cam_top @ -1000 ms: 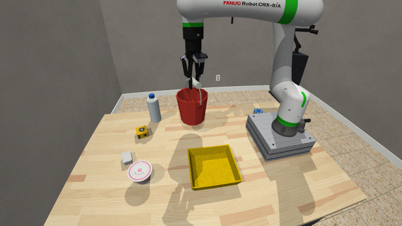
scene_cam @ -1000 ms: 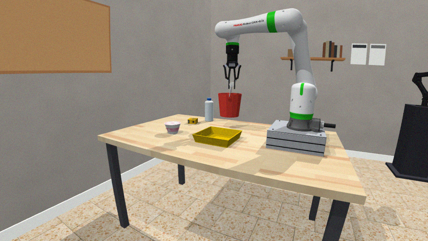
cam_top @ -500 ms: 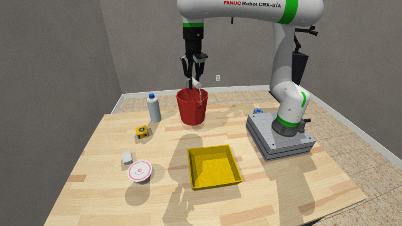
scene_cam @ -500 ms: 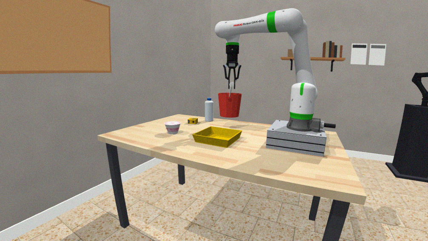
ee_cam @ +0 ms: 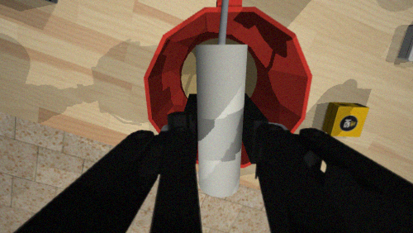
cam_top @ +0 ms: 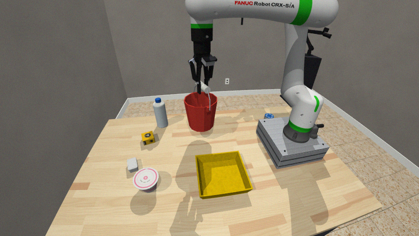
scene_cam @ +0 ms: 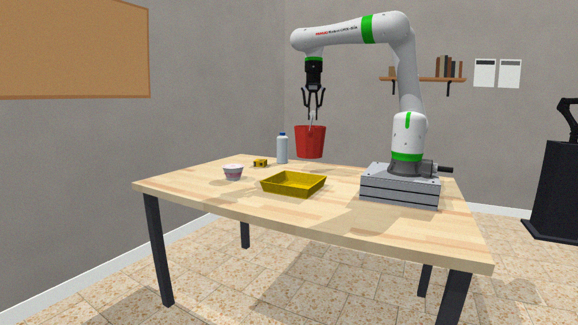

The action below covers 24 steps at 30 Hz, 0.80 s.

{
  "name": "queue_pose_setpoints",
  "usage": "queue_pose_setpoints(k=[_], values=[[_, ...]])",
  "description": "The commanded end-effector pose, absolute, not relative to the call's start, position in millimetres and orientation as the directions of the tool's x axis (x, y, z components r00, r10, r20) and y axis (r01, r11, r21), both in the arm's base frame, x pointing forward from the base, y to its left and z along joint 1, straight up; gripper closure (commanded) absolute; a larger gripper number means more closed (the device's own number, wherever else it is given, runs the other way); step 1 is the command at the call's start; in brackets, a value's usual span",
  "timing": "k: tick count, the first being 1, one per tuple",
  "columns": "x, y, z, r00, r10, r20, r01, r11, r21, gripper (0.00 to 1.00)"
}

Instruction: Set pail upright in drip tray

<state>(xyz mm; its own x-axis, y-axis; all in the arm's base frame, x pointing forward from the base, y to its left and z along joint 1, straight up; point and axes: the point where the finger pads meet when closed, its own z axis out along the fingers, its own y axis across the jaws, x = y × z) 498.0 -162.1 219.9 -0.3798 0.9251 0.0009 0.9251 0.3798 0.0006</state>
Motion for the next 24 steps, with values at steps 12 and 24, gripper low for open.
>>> queue_pose_setpoints(k=[12,24], values=[[495.5,-149.6,221.1,-0.38,0.925,-0.001,0.925,0.38,0.002,0.9],[491.5,-132.2,221.1,-0.38,0.925,-0.001,0.925,0.38,0.002,0.9]])
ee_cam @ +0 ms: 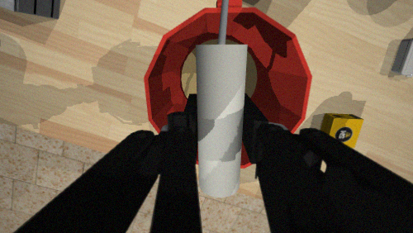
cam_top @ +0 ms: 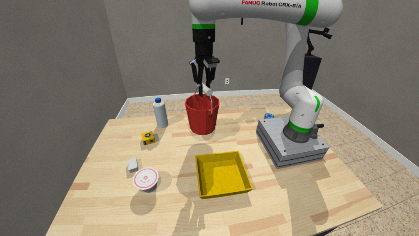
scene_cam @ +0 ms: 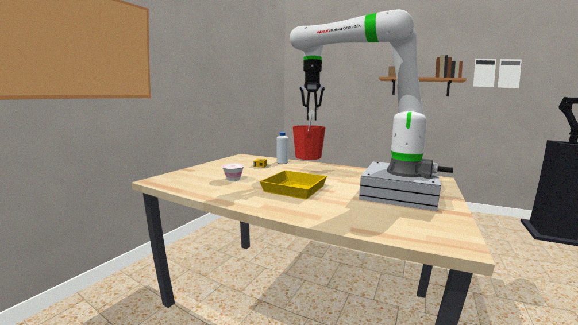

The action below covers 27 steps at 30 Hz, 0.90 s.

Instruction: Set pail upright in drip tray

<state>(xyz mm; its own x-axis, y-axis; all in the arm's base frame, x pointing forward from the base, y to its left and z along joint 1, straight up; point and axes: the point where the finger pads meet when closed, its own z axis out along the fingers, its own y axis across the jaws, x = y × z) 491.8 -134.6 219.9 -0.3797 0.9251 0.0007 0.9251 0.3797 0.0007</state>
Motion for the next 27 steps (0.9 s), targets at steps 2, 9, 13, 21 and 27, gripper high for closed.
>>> queue_pose_setpoints(k=[2,9,13,21,27], values=[[490.6,-128.0,221.1,-0.38,0.925,-0.001,0.925,0.38,0.002,0.9],[487.0,-112.1,221.0,-0.38,0.925,-0.001,0.925,0.38,0.002,0.9],[485.3,-104.6,221.0,-0.38,0.925,-0.001,0.925,0.38,0.002,0.9],[481.0,-85.9,221.0,-0.38,0.925,-0.001,0.925,0.38,0.002,0.9],[477.1,-68.7,221.0,-0.38,0.925,-0.001,0.925,0.38,0.002,0.9]])
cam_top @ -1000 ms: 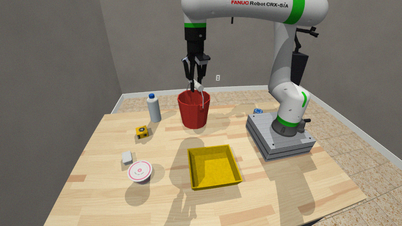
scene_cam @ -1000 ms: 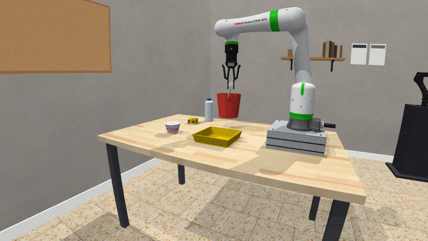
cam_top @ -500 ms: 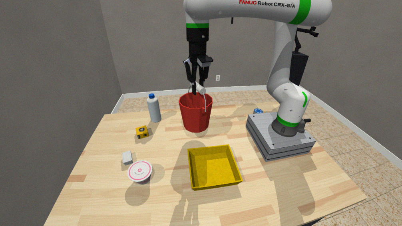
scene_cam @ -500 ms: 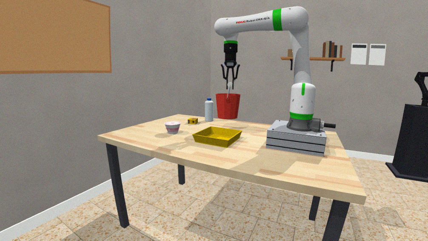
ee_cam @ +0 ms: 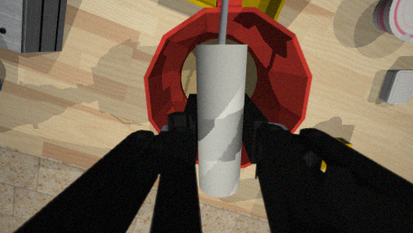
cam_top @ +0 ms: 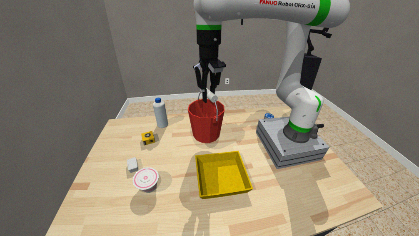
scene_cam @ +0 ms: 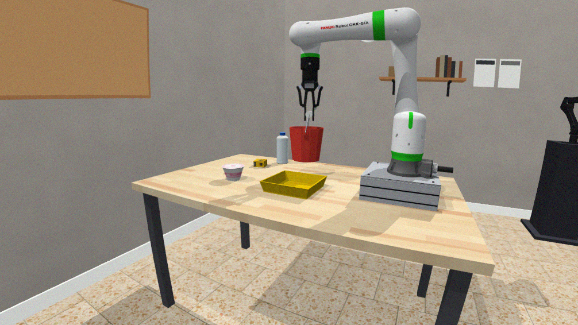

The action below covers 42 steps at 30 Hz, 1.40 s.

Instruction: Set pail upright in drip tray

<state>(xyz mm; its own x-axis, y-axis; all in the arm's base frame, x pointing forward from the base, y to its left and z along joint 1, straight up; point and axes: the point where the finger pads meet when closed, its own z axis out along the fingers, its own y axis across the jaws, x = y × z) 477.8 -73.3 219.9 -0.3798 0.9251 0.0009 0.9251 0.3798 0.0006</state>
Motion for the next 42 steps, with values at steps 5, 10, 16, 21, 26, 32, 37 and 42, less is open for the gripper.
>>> queue_pose_setpoints(k=[5,10,16,21,26,32,37,42], values=[[475.1,-59.8,221.0,-0.38,0.925,-0.001,0.925,0.38,0.002,0.9],[471.7,-44.8,221.0,-0.38,0.925,-0.001,0.925,0.38,0.002,0.9],[467.5,-26.4,221.0,-0.38,0.925,-0.001,0.925,0.38,0.002,0.9],[465.4,-17.1,221.0,-0.38,0.925,-0.001,0.925,0.38,0.002,0.9],[461.9,-1.8,221.0,-0.38,0.925,-0.001,0.925,0.38,0.002,0.9],[457.8,16.3,221.0,-0.38,0.925,0.0,0.925,0.38,0.003,0.9],[455.1,28.1,221.0,-0.38,0.925,0.0,0.925,0.38,0.003,0.9],[452.5,39.5,221.0,-0.38,0.925,0.0,0.925,0.38,0.003,0.9]])
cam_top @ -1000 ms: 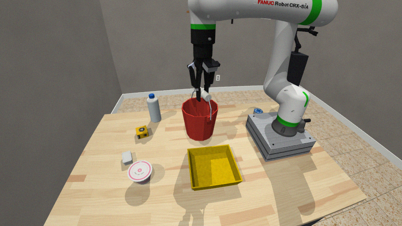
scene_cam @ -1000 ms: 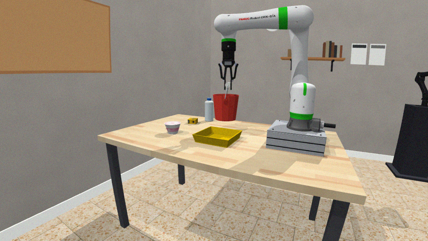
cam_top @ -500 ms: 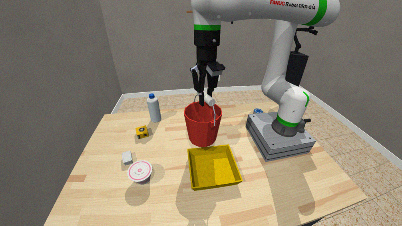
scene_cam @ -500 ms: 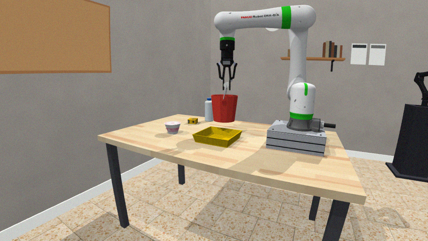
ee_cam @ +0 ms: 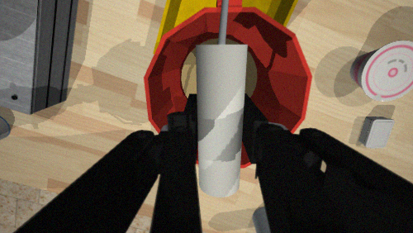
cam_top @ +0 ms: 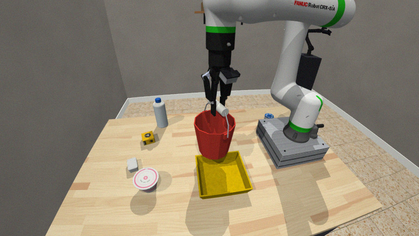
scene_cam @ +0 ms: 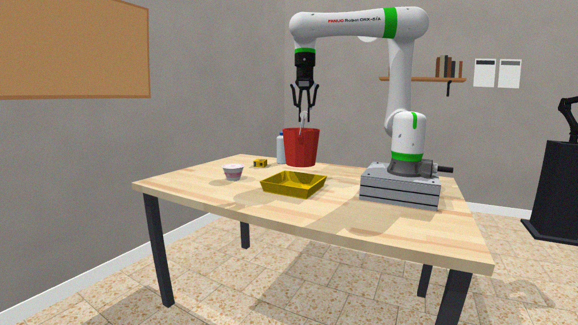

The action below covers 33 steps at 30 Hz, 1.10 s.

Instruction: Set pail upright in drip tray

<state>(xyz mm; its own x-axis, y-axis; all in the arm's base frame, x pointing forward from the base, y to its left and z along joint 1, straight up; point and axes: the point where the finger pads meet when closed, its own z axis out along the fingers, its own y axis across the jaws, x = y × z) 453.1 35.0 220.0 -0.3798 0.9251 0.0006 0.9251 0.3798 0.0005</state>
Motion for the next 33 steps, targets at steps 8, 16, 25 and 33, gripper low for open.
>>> queue_pose_setpoints(k=[8,16,25,33], values=[[447.6,61.2,221.0,-0.38,0.925,0.0,0.925,0.38,0.003,0.9],[444.2,76.1,221.0,-0.38,0.925,0.0,0.925,0.38,0.003,0.9],[439.7,95.8,221.0,-0.38,0.925,0.0,0.925,0.38,0.003,0.9],[437.2,106.8,221.0,-0.38,0.925,0.0,0.925,0.38,0.003,0.9]])
